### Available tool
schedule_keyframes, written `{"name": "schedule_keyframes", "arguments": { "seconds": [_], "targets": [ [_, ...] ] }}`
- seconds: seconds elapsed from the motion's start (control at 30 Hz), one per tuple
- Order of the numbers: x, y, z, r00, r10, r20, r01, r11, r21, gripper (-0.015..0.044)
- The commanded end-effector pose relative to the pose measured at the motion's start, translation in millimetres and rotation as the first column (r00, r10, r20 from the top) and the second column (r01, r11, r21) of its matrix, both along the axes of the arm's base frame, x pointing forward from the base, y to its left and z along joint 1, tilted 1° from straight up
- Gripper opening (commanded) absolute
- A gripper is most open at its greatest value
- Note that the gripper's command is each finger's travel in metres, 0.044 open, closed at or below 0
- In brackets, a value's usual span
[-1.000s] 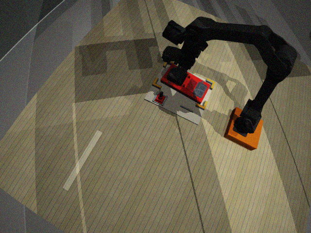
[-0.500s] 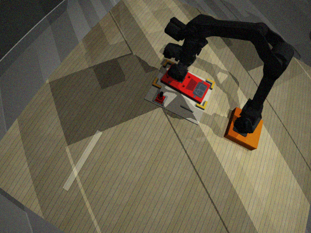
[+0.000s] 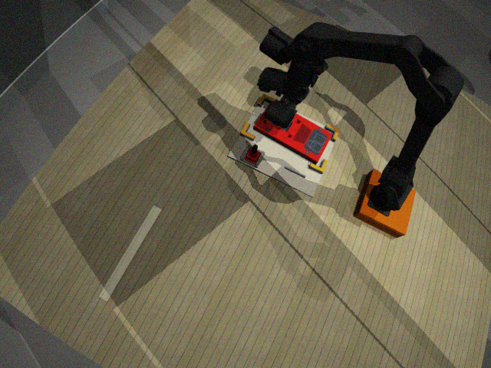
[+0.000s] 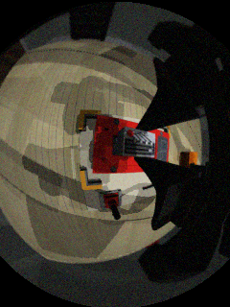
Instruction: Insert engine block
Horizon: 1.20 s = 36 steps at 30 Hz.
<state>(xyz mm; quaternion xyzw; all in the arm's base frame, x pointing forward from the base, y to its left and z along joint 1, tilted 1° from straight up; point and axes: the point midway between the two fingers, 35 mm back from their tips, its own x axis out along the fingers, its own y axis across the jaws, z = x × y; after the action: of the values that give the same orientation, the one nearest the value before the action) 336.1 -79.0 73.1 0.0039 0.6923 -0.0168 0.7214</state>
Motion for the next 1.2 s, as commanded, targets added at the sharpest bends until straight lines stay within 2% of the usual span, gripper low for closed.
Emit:
{"name": "schedule_keyframes", "arguments": {
  "seconds": [0.0, 1.17],
  "targets": [
    [0.9, -0.9, 0.0, 1.0, 0.004, 0.002, -0.004, 1.0, -0.003, 0.0159],
    [0.2, 0.1, -4.8, 1.0, 0.003, 0.002, -0.003, 1.0, -0.003, 0.0159]
  ]
}}
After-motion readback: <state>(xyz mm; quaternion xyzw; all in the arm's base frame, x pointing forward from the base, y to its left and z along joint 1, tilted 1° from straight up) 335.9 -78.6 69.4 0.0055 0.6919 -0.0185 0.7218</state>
